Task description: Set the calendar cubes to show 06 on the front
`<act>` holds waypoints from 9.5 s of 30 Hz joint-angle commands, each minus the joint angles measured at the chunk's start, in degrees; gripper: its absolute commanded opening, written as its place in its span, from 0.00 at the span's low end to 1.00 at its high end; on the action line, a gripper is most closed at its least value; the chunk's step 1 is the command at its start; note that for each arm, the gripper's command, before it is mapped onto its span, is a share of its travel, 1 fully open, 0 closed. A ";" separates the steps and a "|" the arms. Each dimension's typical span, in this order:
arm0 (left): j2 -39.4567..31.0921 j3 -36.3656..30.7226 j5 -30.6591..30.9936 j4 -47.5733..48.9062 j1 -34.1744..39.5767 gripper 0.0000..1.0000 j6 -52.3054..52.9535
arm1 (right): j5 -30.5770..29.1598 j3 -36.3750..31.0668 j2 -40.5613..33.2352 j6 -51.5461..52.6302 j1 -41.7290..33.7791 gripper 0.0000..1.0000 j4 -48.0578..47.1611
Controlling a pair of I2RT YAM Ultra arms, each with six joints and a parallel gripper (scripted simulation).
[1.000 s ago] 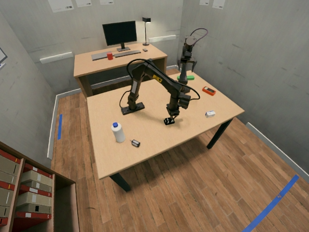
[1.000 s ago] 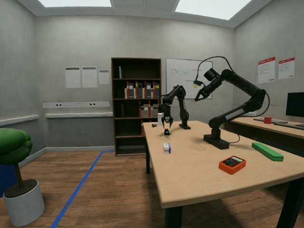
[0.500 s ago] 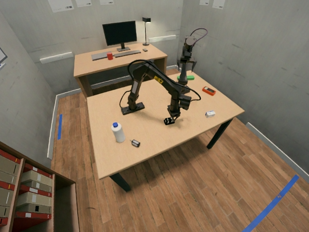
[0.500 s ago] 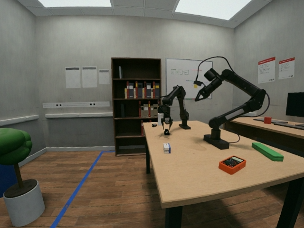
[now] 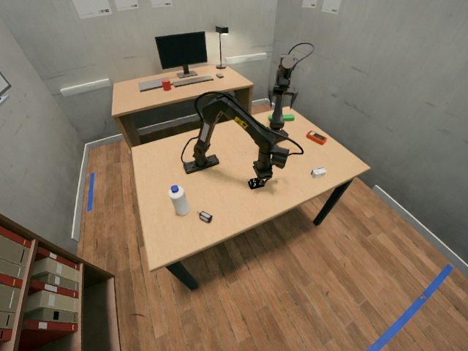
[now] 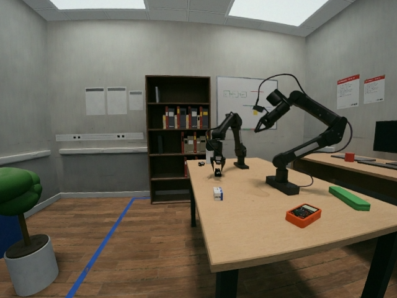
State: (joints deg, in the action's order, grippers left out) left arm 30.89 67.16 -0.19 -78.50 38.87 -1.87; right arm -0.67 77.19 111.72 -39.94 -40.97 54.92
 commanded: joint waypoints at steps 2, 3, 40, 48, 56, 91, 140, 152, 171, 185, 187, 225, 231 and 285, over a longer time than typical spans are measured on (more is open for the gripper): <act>-0.96 1.81 0.50 -0.25 -0.22 1.00 0.27 | 0.67 -0.78 0.57 -0.16 -0.43 0.47 -0.59; -0.96 1.81 0.50 -0.25 -0.22 1.00 0.28 | 0.67 -0.78 0.57 -0.16 -0.43 0.47 -0.58; -0.95 1.82 0.94 -0.30 -0.16 1.00 0.24 | 0.65 7.95 -3.29 -0.81 0.52 0.26 10.70; -1.54 -1.21 1.57 7.28 1.03 1.00 -0.57 | 0.66 9.21 -3.39 -0.84 0.54 0.26 13.31; -5.55 -16.67 3.02 24.95 6.45 1.00 -1.02 | 0.64 11.59 -3.87 -0.85 0.56 0.26 15.40; -14.05 -47.80 -1.46 51.11 21.86 1.00 -1.73 | 0.84 -26.04 -22.73 -25.92 25.94 0.26 -3.71; -13.97 -47.82 -1.48 51.21 21.87 1.00 -1.73 | 0.82 -23.95 -21.43 78.41 25.96 0.26 -2.00; -13.97 -47.82 -1.48 51.21 21.87 1.00 -1.73 | 0.74 -23.77 -20.72 102.48 25.91 0.26 -1.82; -13.97 -47.82 -1.48 51.22 21.87 1.00 -1.73 | 0.44 -23.51 -20.46 113.55 25.99 0.26 -1.59; -13.97 -47.82 -1.48 51.22 21.87 1.00 -1.73 | 0.43 -24.04 -19.42 113.66 26.01 0.26 -3.97; -13.97 -47.82 -1.48 51.22 21.87 1.00 -1.73 | 0.43 -24.26 -19.38 113.63 25.97 0.26 -3.92; -13.97 -47.82 -1.48 51.22 21.87 1.00 -1.73 | 0.43 -25.93 -19.42 113.84 25.37 0.26 -5.26; -13.97 -47.82 -1.48 51.22 21.87 1.00 -1.73 | -0.05 -25.91 -20.59 113.39 25.85 0.56 -5.14; -18.13 -38.06 -2.30 36.37 18.73 1.00 -2.18 | -0.99 -9.81 -17.74 72.00 21.95 1.00 14.44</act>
State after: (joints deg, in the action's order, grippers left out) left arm 14.11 26.70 -2.04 -39.13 58.33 -3.70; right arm -0.54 65.08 92.62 41.63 -18.11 67.46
